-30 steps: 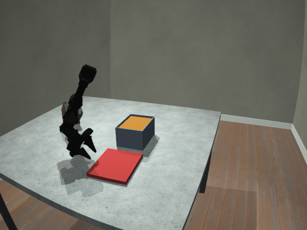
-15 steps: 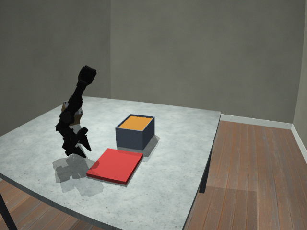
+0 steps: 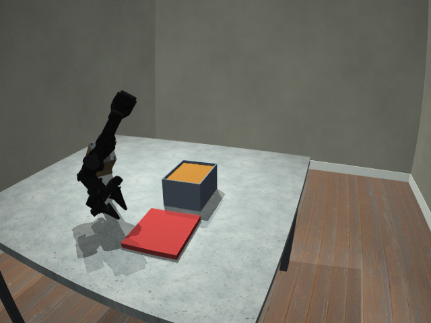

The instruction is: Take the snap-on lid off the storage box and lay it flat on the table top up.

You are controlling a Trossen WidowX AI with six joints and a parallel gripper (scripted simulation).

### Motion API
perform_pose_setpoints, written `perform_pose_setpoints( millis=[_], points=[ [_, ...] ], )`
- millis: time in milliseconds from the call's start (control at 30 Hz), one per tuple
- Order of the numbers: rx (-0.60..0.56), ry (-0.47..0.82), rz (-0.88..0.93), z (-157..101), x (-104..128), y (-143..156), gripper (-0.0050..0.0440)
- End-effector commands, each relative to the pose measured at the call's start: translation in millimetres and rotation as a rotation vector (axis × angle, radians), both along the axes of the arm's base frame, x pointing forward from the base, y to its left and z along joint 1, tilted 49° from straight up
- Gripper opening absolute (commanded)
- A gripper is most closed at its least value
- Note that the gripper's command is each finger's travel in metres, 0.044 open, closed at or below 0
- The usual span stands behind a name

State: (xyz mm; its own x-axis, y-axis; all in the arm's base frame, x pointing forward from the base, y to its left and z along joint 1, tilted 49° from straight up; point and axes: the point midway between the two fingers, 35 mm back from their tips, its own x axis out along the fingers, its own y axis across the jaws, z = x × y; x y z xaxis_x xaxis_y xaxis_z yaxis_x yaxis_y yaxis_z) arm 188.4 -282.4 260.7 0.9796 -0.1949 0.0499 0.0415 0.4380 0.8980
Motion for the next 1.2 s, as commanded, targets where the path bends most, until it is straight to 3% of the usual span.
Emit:
perform_pose_setpoints(
  millis=[0,267,367,433,567,1167],
  points=[
    [-0.007,-0.001,0.001,6.6,-4.2,4.3,0.0275],
    [-0.007,-0.001,0.001,13.4,-10.4,9.1,0.0275],
    [-0.001,-0.002,0.000,10.7,-11.7,7.6,0.0347],
    [-0.001,-0.002,0.000,10.7,-11.7,7.6,0.0347],
    [-0.001,-0.002,0.000,15.5,-21.7,12.2,0.0440],
    [-0.001,-0.002,0.000,29.7,-51.7,26.1,0.0440]
  ],
)
